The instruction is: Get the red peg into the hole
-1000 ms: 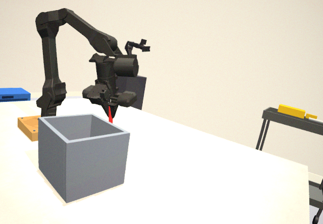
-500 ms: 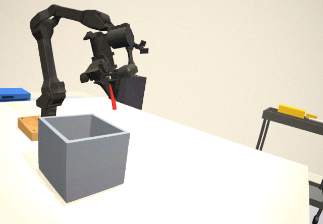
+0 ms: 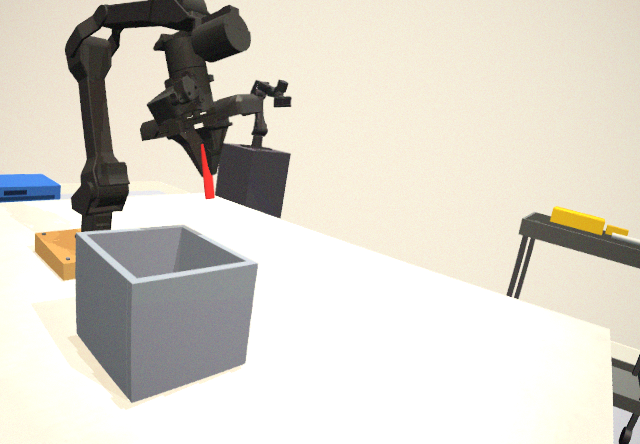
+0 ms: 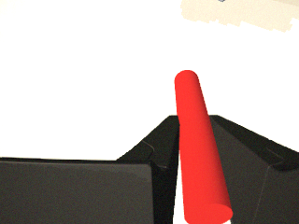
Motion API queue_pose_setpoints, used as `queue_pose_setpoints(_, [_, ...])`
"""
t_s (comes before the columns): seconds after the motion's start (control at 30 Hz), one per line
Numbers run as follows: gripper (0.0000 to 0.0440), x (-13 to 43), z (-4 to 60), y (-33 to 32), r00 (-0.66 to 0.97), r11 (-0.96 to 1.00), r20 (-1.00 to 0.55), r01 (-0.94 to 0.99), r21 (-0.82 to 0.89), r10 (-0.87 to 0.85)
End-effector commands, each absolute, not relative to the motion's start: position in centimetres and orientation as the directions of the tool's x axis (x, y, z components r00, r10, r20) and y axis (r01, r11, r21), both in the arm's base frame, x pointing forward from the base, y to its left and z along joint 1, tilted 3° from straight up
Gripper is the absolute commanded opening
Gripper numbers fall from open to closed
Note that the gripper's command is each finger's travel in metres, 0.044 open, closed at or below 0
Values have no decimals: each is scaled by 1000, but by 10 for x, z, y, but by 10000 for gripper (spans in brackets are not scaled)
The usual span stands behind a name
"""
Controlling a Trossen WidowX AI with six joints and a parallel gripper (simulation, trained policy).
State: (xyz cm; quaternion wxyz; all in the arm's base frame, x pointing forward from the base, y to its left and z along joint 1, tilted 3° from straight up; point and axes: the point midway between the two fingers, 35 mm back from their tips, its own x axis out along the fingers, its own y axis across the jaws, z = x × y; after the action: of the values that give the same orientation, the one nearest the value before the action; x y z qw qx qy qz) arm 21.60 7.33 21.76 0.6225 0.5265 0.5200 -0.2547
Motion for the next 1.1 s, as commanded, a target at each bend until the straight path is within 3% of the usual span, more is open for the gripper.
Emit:
queue_pose_setpoints(0.0, [0, 222, 220, 59, 334, 305, -924, 874, 378, 189])
queue_pose_setpoints(1.07, [0, 271, 196, -23, 239, 215, -966, 943, 255, 96])
